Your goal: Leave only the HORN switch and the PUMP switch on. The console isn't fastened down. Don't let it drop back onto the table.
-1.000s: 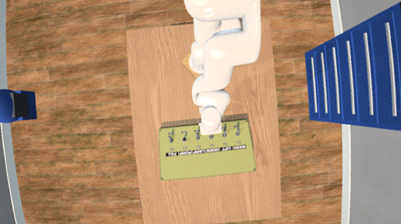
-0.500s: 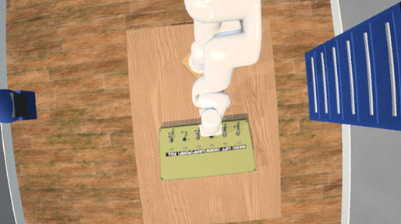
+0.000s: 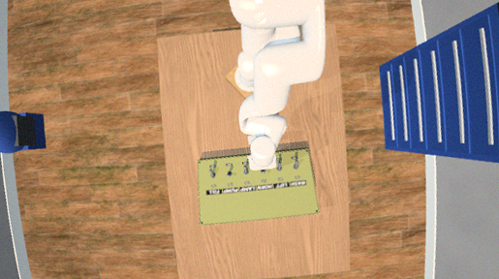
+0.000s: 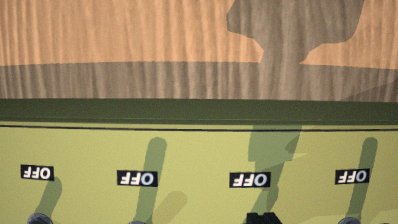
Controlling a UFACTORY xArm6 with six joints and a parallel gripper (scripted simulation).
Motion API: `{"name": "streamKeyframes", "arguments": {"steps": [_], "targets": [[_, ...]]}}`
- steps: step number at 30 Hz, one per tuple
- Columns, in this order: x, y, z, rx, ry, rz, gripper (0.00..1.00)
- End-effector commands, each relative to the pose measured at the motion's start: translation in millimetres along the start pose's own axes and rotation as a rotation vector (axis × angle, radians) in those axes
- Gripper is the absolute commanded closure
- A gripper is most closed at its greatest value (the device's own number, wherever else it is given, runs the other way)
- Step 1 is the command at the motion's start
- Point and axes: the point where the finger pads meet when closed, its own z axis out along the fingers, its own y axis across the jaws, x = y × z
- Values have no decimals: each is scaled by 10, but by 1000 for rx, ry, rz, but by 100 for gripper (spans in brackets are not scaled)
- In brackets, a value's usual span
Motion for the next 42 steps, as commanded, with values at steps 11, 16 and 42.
{"name": "streamKeyframes", "arguments": {"steps": [11, 16, 42], "targets": [[27, 1, -6, 0, -3, 0, 100], [104, 1, -6, 0, -3, 0, 100], [123, 1, -770, 0, -3, 0, 100]]}}
